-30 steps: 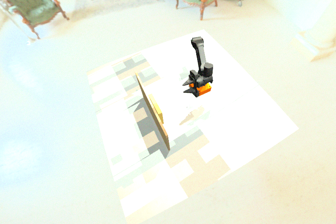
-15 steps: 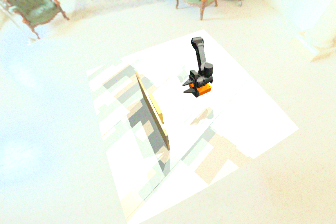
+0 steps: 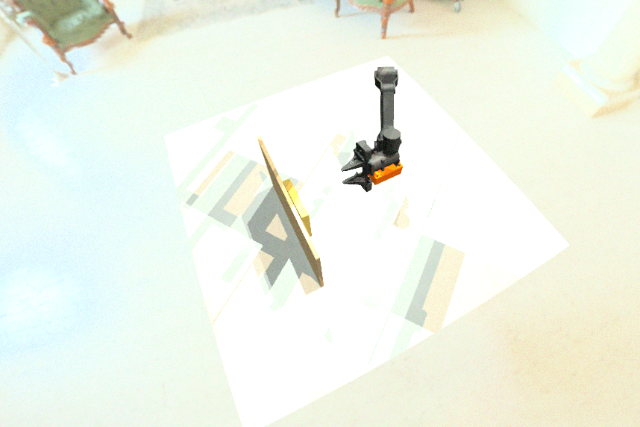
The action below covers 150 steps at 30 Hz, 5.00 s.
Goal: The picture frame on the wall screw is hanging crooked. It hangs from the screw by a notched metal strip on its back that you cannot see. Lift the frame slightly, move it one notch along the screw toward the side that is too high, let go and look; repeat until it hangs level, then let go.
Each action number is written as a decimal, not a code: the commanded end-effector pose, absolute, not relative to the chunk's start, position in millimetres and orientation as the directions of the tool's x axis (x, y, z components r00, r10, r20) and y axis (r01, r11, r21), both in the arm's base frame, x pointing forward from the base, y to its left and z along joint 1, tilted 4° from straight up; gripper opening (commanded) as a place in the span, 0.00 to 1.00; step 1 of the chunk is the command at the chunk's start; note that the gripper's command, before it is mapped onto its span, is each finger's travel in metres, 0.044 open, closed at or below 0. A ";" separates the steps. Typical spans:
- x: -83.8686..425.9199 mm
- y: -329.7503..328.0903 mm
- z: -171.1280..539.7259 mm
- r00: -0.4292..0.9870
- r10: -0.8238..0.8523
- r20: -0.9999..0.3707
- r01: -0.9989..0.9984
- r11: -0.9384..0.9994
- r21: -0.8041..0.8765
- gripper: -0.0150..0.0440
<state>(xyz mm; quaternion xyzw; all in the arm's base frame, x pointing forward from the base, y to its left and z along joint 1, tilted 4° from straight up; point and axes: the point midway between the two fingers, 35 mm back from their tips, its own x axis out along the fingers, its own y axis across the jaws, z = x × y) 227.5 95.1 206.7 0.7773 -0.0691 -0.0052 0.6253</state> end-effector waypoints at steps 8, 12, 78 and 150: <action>271.9 86.7 182.5 0.991 -0.115 0.068 -0.082 -0.118 0.990 0.69; 272.4 85.5 182.6 0.991 -0.115 0.068 -0.082 -0.118 0.990 0.69; 391.3 70.3 193.5 0.990 -0.115 0.078 -0.091 -0.116 0.989 0.69; 391.1 69.6 196.7 0.990 -0.115 0.078 -0.092 -0.116 0.989 0.25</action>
